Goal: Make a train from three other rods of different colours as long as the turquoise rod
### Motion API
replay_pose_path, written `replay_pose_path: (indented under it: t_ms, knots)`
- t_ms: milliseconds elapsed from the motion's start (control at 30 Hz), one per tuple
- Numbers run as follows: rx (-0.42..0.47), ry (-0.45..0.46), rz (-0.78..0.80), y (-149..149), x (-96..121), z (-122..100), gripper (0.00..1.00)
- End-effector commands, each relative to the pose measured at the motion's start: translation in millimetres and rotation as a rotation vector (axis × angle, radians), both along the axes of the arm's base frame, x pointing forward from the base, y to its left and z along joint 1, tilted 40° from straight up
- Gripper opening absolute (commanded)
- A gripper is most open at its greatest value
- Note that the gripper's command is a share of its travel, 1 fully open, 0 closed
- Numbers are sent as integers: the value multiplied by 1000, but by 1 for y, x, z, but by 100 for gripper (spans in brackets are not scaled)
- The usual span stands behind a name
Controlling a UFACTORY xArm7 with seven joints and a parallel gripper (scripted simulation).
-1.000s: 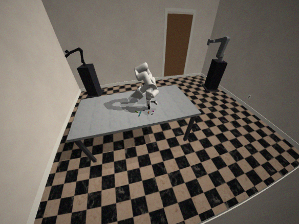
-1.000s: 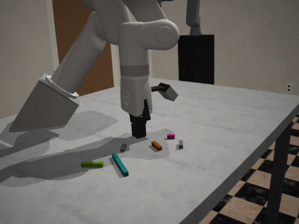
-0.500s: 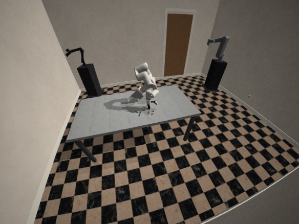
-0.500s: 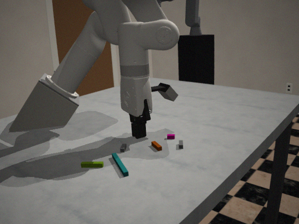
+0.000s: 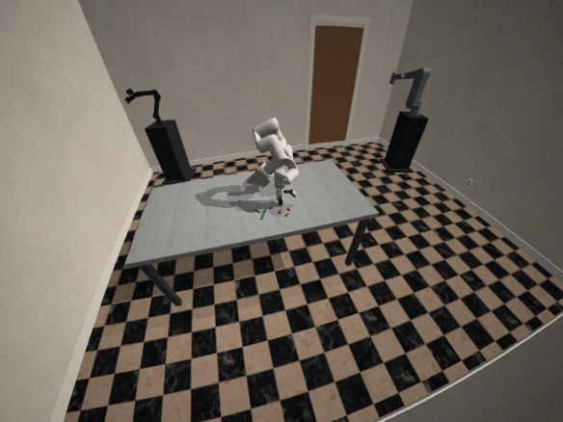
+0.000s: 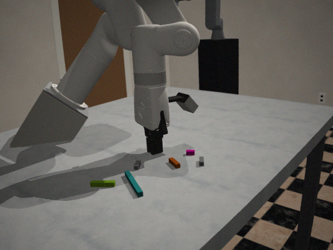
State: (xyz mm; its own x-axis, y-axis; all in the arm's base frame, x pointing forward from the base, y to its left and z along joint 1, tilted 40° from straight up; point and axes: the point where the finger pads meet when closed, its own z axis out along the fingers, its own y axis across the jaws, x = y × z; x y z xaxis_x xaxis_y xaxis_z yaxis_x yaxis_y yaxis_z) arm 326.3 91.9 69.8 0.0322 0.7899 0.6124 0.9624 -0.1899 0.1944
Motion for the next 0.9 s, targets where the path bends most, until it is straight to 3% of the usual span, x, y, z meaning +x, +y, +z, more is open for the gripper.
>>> replay_pose_path:
  t_ms: [0, 300, 433, 567, 867]
  knots:
    - [-1, -1, -1, -1, 1, 0, 4]
    - [-1, -1, -1, -1, 1, 0, 16]
    - [-1, -1, -1, -1, 1, 0, 16]
    - [-1, -1, -1, -1, 1, 0, 24]
    - [-1, -1, -1, -1, 1, 0, 24]
